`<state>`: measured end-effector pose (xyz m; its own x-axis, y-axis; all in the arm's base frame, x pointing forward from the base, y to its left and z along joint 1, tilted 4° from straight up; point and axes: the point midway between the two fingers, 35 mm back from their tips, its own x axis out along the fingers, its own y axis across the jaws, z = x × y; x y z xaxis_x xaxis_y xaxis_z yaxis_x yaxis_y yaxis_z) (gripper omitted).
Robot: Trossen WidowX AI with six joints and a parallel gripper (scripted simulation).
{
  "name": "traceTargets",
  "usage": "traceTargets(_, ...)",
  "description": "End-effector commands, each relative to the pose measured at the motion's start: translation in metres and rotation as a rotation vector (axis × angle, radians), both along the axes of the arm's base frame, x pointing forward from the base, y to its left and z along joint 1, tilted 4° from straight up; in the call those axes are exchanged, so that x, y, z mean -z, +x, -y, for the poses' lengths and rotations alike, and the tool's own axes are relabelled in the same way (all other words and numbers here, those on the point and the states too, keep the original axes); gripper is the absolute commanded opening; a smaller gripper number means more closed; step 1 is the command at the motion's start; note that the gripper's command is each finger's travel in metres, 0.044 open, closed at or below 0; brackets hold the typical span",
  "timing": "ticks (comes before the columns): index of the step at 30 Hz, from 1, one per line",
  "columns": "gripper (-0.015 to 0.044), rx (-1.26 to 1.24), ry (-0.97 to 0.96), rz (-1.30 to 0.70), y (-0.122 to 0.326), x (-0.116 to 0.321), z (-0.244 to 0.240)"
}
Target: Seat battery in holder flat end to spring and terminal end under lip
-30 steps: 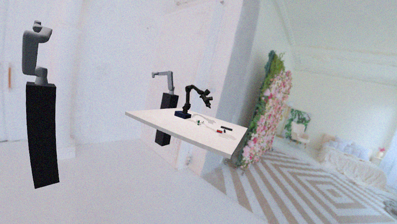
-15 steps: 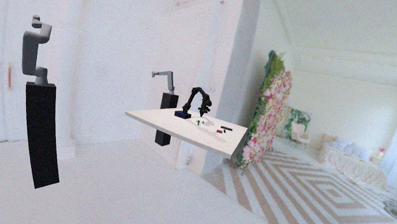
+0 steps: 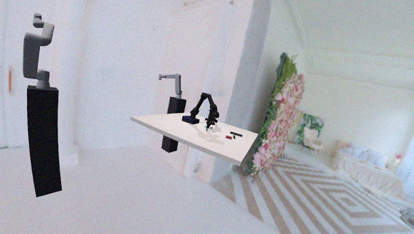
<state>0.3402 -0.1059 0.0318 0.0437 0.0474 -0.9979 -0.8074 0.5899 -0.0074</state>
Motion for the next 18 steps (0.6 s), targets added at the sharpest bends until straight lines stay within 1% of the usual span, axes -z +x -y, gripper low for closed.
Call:
traceTargets(1, 0.0, 0.004, -0.004, 0.02, 0.003, 0.0, 0.0)
traceTargets(18, 0.0, 0.004, -0.003, 0.019, -0.018, -0.001, -0.017)
